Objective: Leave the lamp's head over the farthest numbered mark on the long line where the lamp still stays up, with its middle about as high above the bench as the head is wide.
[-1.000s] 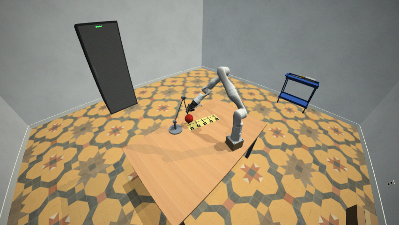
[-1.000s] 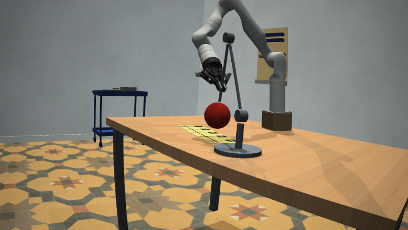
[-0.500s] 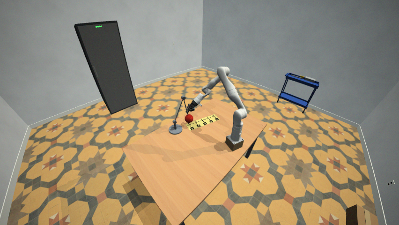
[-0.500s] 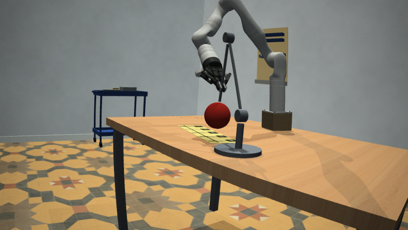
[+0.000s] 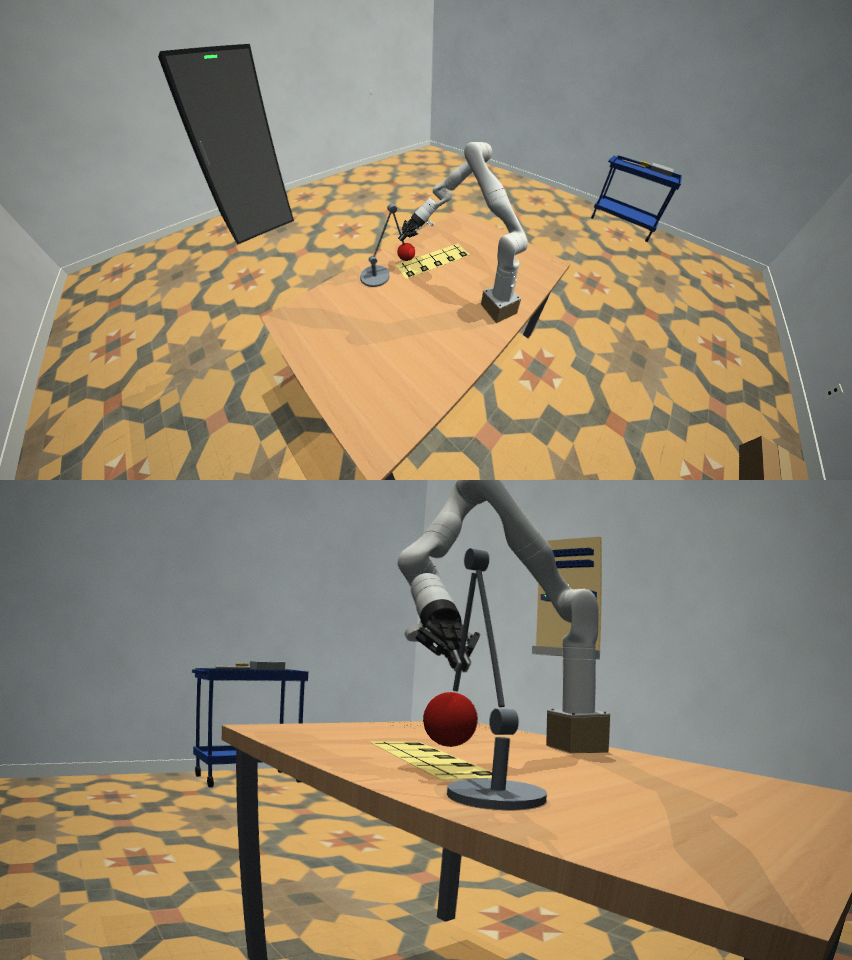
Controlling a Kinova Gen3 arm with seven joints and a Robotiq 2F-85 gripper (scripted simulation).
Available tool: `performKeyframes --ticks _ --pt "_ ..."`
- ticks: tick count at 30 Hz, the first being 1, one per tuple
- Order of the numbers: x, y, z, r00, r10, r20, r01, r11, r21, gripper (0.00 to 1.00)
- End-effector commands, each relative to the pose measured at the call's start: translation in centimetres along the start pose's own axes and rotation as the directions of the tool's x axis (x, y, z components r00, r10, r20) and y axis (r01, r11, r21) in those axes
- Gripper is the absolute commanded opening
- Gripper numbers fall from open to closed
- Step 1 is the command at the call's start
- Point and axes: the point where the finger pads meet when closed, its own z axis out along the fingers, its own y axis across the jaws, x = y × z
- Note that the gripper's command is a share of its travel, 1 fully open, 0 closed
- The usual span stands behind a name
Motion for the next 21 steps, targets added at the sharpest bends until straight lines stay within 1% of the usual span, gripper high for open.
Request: performKeyframes --ticks 1,5,21 --pt "1.3 0.0 -1.1 1.0 -0.001 -0.006 0.001 1.0 0.001 0.0" --pt "1.7 0.0 -1.4 1.0 -0.001 -0.006 0.001 1.0 0.0 0.0" --pt "4.1 0.0 -3.9 1.0 0.0 -0.006 0.0 1.0 0.002 0.0"
